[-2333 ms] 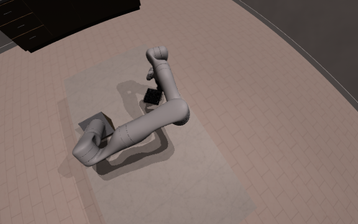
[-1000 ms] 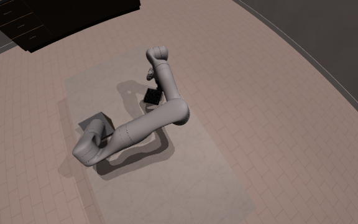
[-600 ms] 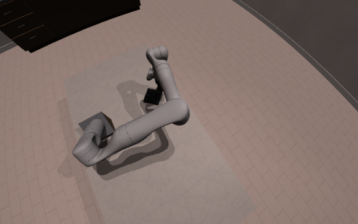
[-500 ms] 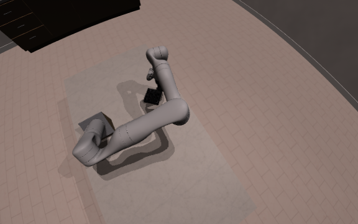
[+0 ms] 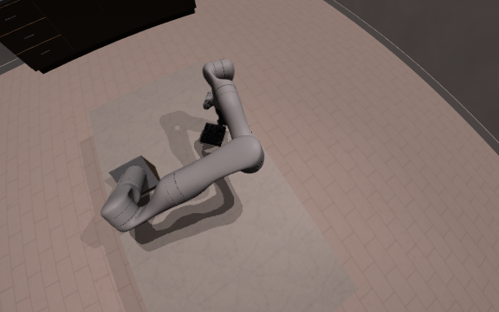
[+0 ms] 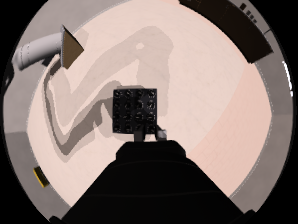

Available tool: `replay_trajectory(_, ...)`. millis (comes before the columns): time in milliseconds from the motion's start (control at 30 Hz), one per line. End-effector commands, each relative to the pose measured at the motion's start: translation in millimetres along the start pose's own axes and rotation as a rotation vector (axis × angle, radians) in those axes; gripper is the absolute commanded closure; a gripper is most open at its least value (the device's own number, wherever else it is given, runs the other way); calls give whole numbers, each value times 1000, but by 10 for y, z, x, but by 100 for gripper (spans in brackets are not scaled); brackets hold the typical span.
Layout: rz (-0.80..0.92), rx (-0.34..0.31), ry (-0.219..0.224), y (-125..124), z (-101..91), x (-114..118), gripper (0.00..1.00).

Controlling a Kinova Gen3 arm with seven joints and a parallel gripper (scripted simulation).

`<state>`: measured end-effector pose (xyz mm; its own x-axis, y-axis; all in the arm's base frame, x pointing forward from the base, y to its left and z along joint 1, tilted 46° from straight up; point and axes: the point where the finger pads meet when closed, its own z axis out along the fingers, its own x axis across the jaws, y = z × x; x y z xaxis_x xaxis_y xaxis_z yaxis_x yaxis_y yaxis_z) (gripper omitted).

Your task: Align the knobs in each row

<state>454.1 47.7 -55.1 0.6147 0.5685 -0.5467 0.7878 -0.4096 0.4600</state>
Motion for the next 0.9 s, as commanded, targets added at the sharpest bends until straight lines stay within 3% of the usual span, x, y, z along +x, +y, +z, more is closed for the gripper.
replay_trajectory(0,1,-6,9,15,-112,25,54)
replay_trajectory(867,4,-6,9,14,-190,25,54)
